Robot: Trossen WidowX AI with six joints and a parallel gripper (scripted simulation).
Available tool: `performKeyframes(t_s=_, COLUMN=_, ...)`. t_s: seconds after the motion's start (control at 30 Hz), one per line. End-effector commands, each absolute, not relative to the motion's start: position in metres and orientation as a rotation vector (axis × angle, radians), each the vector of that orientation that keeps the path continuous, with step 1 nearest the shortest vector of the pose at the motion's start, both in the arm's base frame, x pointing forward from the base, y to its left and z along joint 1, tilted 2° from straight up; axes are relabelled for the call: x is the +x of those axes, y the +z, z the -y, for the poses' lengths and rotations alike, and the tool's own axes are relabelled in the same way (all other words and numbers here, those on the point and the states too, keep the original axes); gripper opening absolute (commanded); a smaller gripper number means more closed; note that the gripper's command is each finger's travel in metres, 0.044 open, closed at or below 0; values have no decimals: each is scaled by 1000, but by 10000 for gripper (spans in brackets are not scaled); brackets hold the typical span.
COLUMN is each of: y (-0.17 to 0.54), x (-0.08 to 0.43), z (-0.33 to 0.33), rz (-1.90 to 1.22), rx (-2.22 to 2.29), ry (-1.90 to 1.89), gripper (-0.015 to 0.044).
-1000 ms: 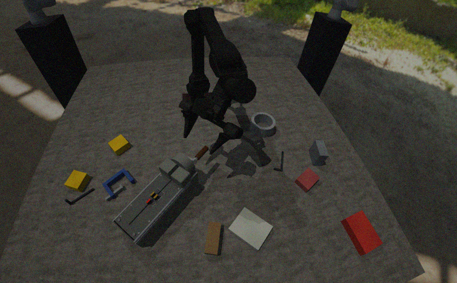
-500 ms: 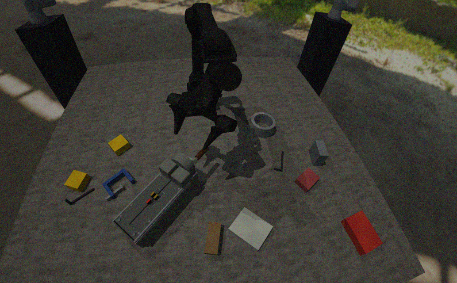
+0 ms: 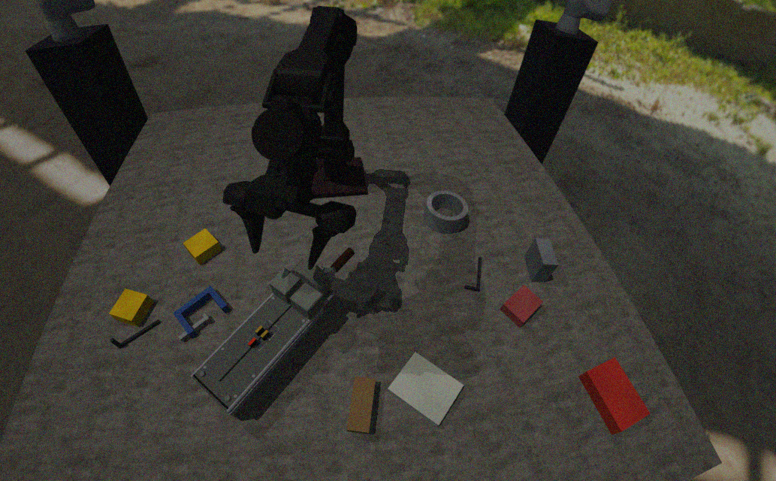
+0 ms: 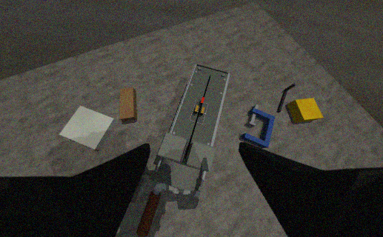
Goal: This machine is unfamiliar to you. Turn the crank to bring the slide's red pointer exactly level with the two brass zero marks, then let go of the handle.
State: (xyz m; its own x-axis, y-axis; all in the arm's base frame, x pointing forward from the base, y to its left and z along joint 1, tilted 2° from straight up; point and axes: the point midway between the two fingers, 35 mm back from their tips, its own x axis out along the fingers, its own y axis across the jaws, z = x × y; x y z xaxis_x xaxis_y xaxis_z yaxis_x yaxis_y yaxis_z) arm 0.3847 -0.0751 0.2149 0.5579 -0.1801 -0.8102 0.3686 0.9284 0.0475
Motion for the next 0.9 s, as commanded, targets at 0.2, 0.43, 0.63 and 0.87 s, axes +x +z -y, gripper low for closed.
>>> performKeyframes(t_s=0.2, y=223, x=397, z=115, rz=-891, rx=169, ry=-189, gripper=440)
performKeyframes(t_s=0.43, y=188, x=400, z=115, rz=-890, rx=169, ry=-187, gripper=440)
performKeyframes(t_s=0.63, y=169, x=399, z=115, rz=-890, rx=168, ry=-186, gripper=440)
performKeyframes(t_s=0.87, y=169, x=399, z=115, rz=-890, rx=168, ry=-186, gripper=440)
